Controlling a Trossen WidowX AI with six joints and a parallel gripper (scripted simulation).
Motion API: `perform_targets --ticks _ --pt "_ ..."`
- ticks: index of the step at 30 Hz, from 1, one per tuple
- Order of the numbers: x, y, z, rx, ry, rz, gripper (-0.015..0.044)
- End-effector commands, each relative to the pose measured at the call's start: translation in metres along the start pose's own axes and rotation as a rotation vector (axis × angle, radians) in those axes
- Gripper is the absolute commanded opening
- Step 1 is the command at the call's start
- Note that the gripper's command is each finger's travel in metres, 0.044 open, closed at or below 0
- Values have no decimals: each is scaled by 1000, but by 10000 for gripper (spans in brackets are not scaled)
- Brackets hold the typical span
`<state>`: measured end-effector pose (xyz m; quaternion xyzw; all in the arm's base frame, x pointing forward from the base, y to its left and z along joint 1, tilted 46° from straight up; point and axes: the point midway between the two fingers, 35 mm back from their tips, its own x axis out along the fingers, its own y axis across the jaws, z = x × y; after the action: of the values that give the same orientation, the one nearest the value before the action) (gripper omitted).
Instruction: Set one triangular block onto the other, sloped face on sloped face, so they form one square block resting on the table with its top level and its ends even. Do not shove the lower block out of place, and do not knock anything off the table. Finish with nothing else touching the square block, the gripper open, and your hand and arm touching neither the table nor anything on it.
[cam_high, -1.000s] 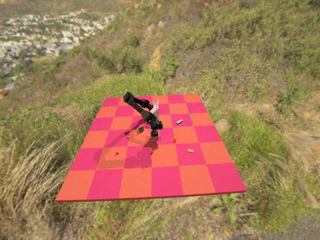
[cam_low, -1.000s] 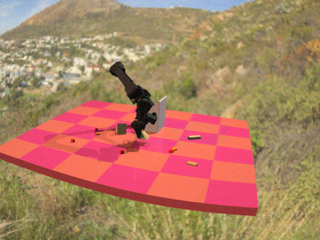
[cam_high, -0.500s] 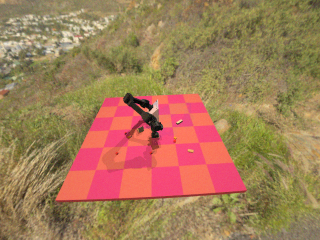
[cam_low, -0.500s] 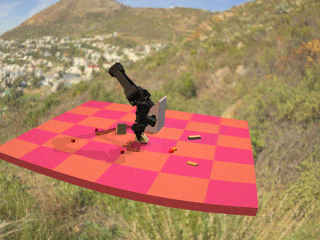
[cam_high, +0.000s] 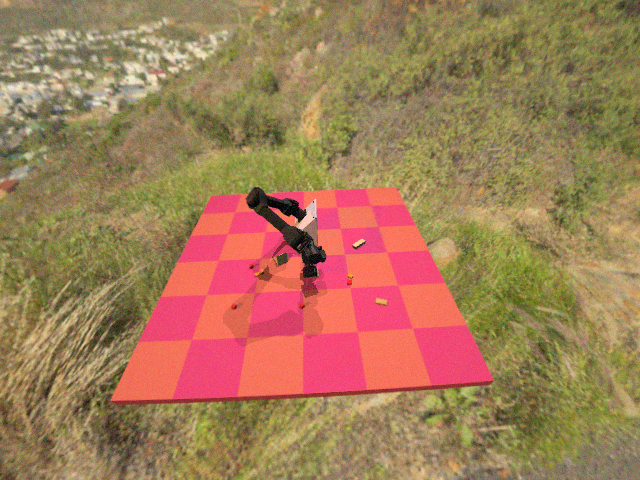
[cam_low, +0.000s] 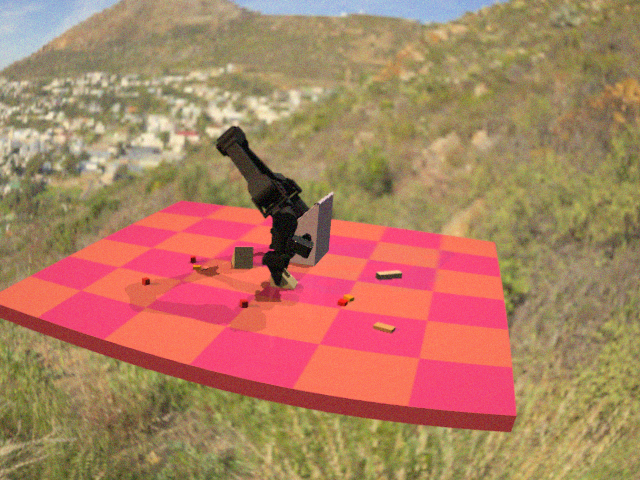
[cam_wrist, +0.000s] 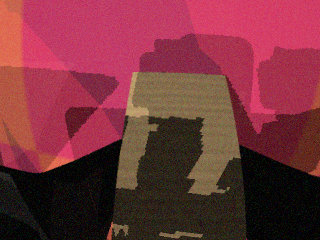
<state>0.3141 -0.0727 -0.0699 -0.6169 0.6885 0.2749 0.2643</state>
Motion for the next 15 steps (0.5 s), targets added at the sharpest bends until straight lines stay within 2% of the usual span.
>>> perform_targets --ticks 1,9,15 --pt "-1 -1 0 0 0 -3 236" --pt "-1 -1 0 0 0 -3 440" --pt "-1 -1 0 0 0 -3 440"
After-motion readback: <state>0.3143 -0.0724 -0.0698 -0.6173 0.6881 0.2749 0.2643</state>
